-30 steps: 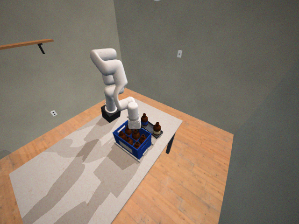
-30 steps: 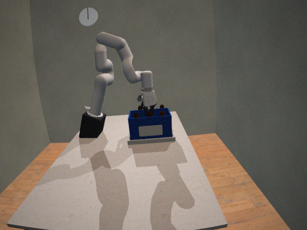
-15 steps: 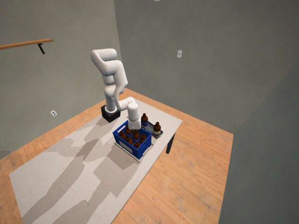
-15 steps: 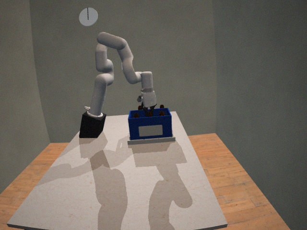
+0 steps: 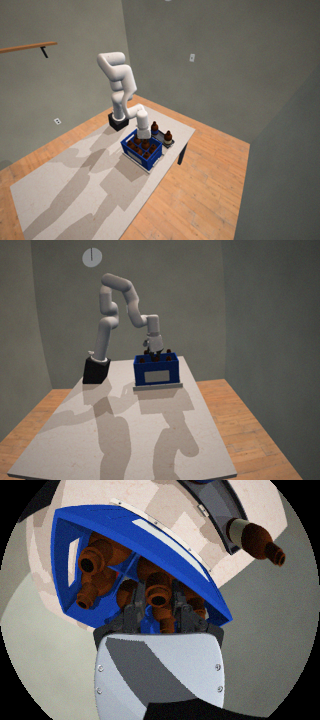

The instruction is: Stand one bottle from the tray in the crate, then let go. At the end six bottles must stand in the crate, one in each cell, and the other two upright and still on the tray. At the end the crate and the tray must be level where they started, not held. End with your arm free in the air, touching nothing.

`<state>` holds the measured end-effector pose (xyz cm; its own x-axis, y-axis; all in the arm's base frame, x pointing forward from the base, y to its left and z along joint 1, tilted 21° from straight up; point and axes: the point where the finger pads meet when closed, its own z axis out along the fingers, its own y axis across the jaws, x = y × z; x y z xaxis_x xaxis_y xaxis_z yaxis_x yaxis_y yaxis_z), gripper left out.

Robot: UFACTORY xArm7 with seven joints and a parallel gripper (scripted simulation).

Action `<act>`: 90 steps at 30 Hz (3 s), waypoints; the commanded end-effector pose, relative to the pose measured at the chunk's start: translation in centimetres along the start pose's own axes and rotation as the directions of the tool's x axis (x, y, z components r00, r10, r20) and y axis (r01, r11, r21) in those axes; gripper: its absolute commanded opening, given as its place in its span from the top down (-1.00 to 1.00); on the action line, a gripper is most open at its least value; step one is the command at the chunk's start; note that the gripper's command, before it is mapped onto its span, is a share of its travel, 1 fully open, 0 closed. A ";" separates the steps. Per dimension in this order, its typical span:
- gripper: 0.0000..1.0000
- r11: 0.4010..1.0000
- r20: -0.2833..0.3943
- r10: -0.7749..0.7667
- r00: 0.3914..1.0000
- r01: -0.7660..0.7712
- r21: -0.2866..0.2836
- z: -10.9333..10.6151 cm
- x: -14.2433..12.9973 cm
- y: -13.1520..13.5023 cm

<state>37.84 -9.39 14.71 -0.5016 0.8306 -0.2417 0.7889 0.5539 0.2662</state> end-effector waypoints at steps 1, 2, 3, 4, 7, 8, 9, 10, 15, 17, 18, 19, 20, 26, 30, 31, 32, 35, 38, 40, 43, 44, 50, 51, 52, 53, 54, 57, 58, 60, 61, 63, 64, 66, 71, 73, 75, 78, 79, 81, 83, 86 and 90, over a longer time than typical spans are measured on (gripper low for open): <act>1.00 1.000 0.003 0.000 1.000 0.000 -0.002 -0.1 -0.1 0.1; 1.00 1.000 0.003 0.000 1.000 0.000 -0.002 -0.1 -0.1 0.1; 1.00 1.000 0.003 0.000 1.000 0.000 -0.002 -0.1 -0.1 0.1; 1.00 1.000 0.003 0.000 1.000 0.000 -0.002 -0.1 -0.1 0.1; 1.00 1.000 0.003 0.000 1.000 0.000 -0.002 -0.1 -0.1 0.1; -0.30 1.000 0.003 0.000 1.000 0.000 -0.002 -0.1 -0.1 0.1; -0.30 1.000 0.003 0.000 1.000 0.000 -0.002 -0.1 -0.1 0.1; -0.30 1.000 0.003 0.000 1.000 0.000 -0.002 -0.1 -0.1 0.1; -0.30 1.000 0.003 0.000 1.000 0.000 -0.002 -0.1 -0.1 0.1; -0.30 1.000 0.003 0.000 1.000 0.000 -0.002 -0.1 -0.1 0.1; -0.30 1.000 0.003 0.000 1.000 0.000 -0.002 -0.1 -0.1 0.1; -0.30 1.000 0.003 0.000 1.000 0.000 -0.002 -0.1 -0.1 0.1; -0.30 1.000 0.003 0.000 1.000 0.000 -0.002 -0.1 -0.1 0.1; -0.30 1.000 0.003 0.000 1.000 0.000 -0.002 -0.1 -0.1 0.1; -0.30 1.000 0.003 0.000 1.000 0.000 -0.002 -0.1 -0.1 0.1; -0.30 1.000 0.003 0.000 1.000 0.000 -0.002 -0.1 -0.1 0.1; -0.30 1.000 0.003 0.000 1.000 0.000 -0.002 -0.1 -0.1 0.1; -0.30 1.000 0.003 0.000 1.000 0.000 -0.002 -0.1 -0.1 0.1; -0.30 1.000 0.003 0.000 1.000 0.000 -0.002 -0.1 -0.1 0.1; -0.30 1.000 0.003 0.000 1.000 0.000 -0.002 -0.1 -0.1 0.1; -0.30 1.000 0.003 0.000 1.000 0.000 -0.002 -0.1 -0.1 0.1; -0.30 1.000 0.003 0.000 1.000 0.000 -0.002 -0.1 -0.1 0.1; -0.30 1.000 0.003 0.000 1.000 0.000 -0.002 -0.1 -0.1 0.1; -0.30 1.000 0.003 0.000 1.000 0.000 -0.002 -0.1 -0.1 0.1; -0.30 1.000 0.003 0.000 1.000 0.000 -0.002 -0.1 -0.1 0.1; -0.30 1.000 0.003 0.000 1.000 0.000 -0.002 -0.1 -0.1 0.1; -0.30 1.000 0.003 0.000 1.000 0.000 -0.002 -0.1 -0.1 0.1; -0.30 1.000 0.003 0.000 1.000 0.000 -0.002 -0.1 -0.1 0.1; -0.30 1.000 0.003 0.000 1.000 0.000 -0.002 -0.2 -0.1 0.1; -0.30 1.000 0.003 0.000 1.000 0.000 -0.002 -0.3 -0.1 0.1; -0.30 1.000 0.003 0.000 1.000 0.000 -0.002 -0.3 -0.1 0.1; -0.30 1.000 0.003 0.000 1.000 0.000 -0.002 -0.5 -0.1 0.1; -0.30 1.000 0.003 0.000 1.000 0.000 -0.002 -0.5 -0.1 0.1; -0.30 1.000 0.003 0.000 1.000 0.000 -0.002 -0.6 -0.1 0.1; -0.30 1.000 0.003 0.000 1.000 0.000 -0.002 -1.3 -0.1 0.1; -0.30 1.000 0.003 0.000 1.000 0.000 -0.002 -1.6 -0.1 0.1; -0.30 1.000 0.003 0.000 1.000 0.000 -0.002 -2.0 -0.1 0.1; -0.30 1.000 0.003 0.000 1.000 0.000 -0.002 -2.7 -0.1 0.1; -0.30 1.000 0.003 0.000 1.000 0.000 -0.002 -3.0 -0.1 0.1; -0.30 1.000 0.003 0.000 1.000 0.000 -0.002 -3.2 -0.1 0.1; -0.30 1.000 0.003 0.000 1.000 0.000 -0.002 -3.5 -0.1 0.1; -0.30 1.000 0.003 0.000 1.000 0.000 -0.002 -4.2 -0.1 0.1; -0.30 1.000 0.003 0.000 1.000 0.000 -0.002 -5.3 -0.1 0.1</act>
<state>36.33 -9.15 18.70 -0.5015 0.8306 -0.2419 0.7889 0.5539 0.2663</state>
